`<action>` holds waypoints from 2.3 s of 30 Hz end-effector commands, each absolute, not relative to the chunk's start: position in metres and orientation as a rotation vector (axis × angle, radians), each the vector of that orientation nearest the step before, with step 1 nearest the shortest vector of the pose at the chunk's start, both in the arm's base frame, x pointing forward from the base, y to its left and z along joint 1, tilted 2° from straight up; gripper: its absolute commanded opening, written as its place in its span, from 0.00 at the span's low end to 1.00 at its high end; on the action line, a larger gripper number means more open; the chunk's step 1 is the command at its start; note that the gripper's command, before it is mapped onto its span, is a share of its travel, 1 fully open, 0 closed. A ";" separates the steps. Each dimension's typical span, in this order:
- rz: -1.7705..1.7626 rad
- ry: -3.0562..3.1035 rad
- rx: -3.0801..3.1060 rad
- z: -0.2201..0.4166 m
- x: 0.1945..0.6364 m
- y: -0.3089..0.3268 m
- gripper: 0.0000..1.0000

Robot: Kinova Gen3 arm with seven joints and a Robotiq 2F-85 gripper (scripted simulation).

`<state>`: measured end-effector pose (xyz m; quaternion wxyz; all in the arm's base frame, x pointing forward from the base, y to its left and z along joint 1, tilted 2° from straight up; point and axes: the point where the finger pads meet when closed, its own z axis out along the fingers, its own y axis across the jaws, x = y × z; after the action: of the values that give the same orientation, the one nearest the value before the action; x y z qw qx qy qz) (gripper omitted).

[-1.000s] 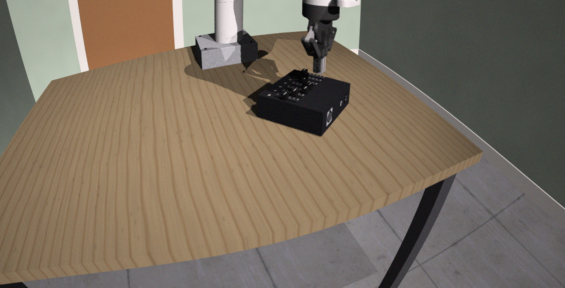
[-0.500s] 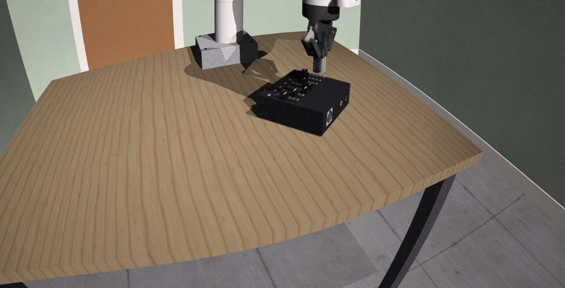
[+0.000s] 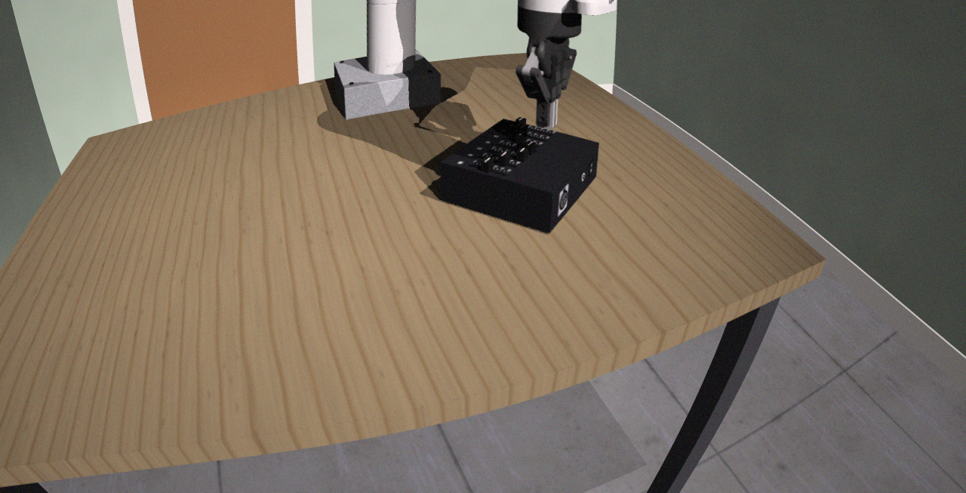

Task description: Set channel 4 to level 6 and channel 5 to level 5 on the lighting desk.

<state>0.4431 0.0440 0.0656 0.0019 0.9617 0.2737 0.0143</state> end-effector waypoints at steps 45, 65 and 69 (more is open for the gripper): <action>0.046 0.879 3.009 0.044 0.445 0.045 0.00; 0.046 0.879 3.009 0.044 0.445 0.045 0.00; 0.046 0.879 3.009 0.044 0.445 0.045 0.00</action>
<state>0.4454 0.0457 0.0451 0.0034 0.9602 0.2788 0.0136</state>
